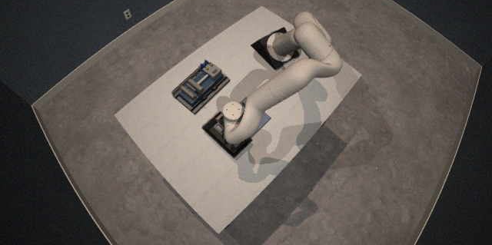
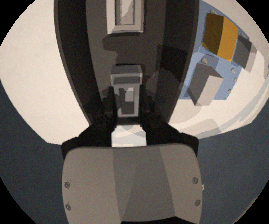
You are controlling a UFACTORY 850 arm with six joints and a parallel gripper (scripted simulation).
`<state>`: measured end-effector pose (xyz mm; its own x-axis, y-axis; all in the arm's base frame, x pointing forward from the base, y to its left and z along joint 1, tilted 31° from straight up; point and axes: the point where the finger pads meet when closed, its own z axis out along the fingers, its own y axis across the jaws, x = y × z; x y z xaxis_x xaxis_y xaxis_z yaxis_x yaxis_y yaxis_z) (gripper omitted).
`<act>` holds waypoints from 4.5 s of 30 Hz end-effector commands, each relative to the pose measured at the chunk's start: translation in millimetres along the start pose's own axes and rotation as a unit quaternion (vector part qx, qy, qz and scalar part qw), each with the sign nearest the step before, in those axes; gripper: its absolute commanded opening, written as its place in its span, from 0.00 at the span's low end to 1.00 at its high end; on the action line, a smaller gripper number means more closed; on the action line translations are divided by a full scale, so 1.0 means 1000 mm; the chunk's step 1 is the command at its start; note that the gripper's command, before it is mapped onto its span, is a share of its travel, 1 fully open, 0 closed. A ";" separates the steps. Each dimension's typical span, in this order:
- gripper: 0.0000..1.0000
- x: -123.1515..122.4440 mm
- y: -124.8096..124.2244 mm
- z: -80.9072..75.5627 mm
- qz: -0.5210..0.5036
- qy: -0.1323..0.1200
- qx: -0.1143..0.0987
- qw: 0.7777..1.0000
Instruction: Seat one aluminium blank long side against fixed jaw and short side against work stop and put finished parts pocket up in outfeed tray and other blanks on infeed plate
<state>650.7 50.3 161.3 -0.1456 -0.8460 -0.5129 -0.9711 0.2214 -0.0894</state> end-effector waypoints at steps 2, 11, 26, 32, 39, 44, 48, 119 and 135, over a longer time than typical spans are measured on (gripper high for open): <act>0.00 0.000 -0.001 0.002 0.000 0.000 0.001 1.000; 0.00 0.000 -0.001 0.005 0.000 0.000 0.001 1.000; 0.00 0.000 -0.001 0.007 0.000 0.000 0.001 1.000; 0.00 0.000 -0.001 0.007 0.000 0.000 0.001 1.000; 0.69 0.000 -0.001 0.007 0.000 0.000 0.001 1.000; 0.69 0.000 -0.001 0.007 0.000 0.000 0.001 1.000; 0.69 0.000 -0.001 0.007 0.000 0.000 0.001 1.000; 0.69 0.000 -0.001 -0.137 0.000 0.000 0.001 1.000; 0.00 0.000 -0.001 -0.137 0.000 0.000 0.001 1.000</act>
<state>624.7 -15.8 277.7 -0.1457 -0.8458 -0.5131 -0.9711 0.2215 -0.0894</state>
